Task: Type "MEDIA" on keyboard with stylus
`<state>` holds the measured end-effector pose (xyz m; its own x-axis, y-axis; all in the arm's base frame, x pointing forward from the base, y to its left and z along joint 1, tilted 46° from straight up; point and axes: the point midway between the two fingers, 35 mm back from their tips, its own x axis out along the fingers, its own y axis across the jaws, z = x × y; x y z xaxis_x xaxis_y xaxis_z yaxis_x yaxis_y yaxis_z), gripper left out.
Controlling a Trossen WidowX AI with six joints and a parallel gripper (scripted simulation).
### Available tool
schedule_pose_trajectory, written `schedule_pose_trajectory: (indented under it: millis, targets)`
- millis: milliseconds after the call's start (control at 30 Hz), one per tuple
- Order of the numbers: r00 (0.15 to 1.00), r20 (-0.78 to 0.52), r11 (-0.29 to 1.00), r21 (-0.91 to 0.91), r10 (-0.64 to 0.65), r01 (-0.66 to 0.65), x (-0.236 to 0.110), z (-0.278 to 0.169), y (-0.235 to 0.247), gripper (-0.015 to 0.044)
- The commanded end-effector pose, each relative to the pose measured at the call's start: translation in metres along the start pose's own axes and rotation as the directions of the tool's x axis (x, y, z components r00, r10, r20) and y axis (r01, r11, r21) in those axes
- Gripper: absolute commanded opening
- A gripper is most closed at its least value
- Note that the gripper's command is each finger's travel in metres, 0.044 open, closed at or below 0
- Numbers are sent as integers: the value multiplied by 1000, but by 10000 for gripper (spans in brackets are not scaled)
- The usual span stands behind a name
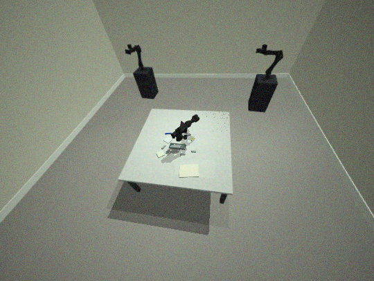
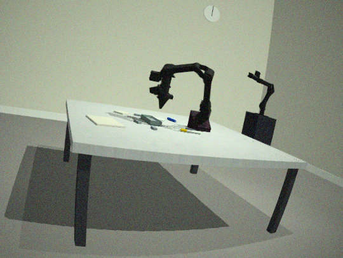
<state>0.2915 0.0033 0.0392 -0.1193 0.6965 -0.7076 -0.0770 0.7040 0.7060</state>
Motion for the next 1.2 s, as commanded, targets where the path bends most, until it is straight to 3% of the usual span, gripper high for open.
schedule_pose_trajectory:
  millis: [0, 167, 267, 367, 400, 667, 933, 1167]
  targets:
    - [1000, 0, 1000, 0, 0, 0, 0, 0, 0, 0]
    - [1000, 0, 1000, 0, 0, 0, 0, 0, 0, 0]
    - [1000, -2, 1000, 13, 0, 0, 0, 0, -3, 79]
    - [999, -32, 980, 199, 7, 0, -7, -8, -42, 150]
    - [999, -44, 961, 275, 14, -2, -9, -13, -59, 150]
    - [976, -125, 646, 763, 179, -21, -9, -83, -168, 150]
    - [888, -114, 228, 974, 446, 10, 23, -177, -228, 150]
    - [876, -108, 196, 980, 469, 16, 28, -185, -232, 150]
